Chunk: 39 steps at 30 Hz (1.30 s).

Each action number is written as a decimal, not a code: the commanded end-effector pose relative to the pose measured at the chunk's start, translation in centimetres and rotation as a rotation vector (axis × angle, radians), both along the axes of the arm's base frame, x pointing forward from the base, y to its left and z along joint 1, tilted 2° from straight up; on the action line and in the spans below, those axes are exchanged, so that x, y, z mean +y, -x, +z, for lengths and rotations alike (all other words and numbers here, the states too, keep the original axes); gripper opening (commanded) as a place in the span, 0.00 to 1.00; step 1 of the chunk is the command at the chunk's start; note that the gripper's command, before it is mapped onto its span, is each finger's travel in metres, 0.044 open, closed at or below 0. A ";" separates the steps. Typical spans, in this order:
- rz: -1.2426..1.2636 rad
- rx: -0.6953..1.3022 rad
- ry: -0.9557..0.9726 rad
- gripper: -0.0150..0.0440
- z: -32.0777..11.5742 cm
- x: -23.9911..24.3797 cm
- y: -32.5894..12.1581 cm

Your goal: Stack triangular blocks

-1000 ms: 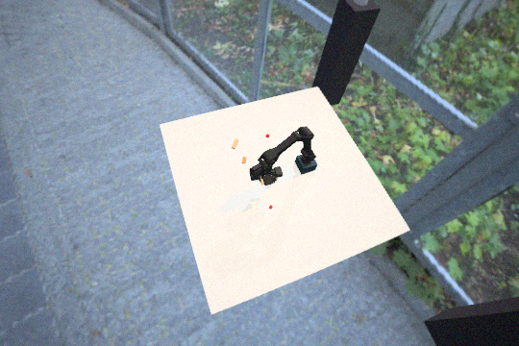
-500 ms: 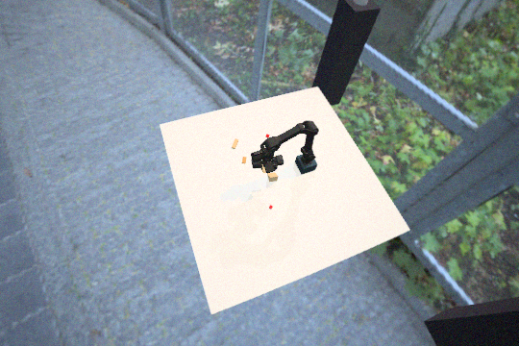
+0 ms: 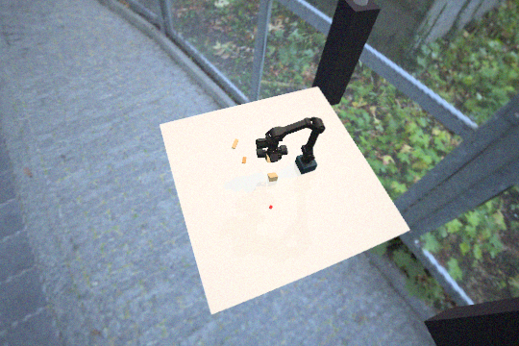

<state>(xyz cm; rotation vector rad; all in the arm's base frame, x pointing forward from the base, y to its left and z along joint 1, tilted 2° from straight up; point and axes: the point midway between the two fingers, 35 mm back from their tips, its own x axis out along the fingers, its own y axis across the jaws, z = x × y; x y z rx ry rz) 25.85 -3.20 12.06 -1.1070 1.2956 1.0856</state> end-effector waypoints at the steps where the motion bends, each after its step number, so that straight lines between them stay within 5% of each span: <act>1: 0.003 0.007 0.006 0.25 0.1 -1.3 1.7; 39: 0.003 0.008 0.003 0.25 -10.2 2.5 1.7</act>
